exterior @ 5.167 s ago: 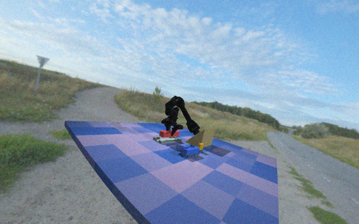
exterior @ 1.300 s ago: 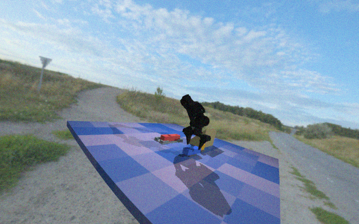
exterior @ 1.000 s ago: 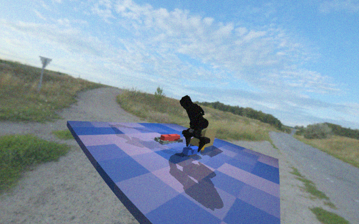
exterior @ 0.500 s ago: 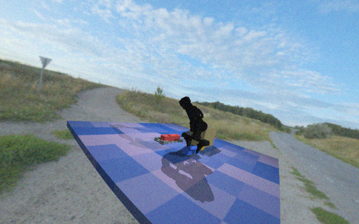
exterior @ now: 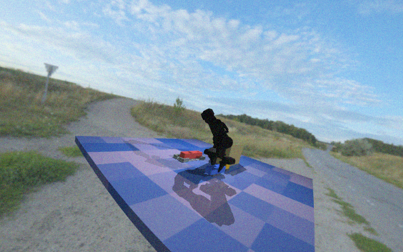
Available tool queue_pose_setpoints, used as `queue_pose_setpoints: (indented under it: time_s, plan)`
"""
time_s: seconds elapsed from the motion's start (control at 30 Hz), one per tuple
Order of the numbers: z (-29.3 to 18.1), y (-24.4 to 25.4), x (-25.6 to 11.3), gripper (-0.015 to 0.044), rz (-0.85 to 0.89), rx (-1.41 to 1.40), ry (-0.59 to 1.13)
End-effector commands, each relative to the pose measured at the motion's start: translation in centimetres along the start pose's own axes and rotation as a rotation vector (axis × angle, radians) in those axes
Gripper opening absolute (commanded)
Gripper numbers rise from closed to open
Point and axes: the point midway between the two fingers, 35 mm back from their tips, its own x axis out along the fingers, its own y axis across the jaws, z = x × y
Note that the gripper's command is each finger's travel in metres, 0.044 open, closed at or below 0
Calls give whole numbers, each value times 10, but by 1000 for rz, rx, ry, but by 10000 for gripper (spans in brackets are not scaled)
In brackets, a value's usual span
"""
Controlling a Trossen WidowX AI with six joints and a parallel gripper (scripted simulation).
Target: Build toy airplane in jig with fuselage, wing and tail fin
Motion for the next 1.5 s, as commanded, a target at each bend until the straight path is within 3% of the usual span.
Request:
queue_pose_setpoints:
  time_s: [0.0,1.27,1.47]
  plan:
    - [3,1,-9,0,10,-15,-24]
    - [0,1,-122,0,3,-5,-2]
    - [1,-4,-126,0,1,22,0]
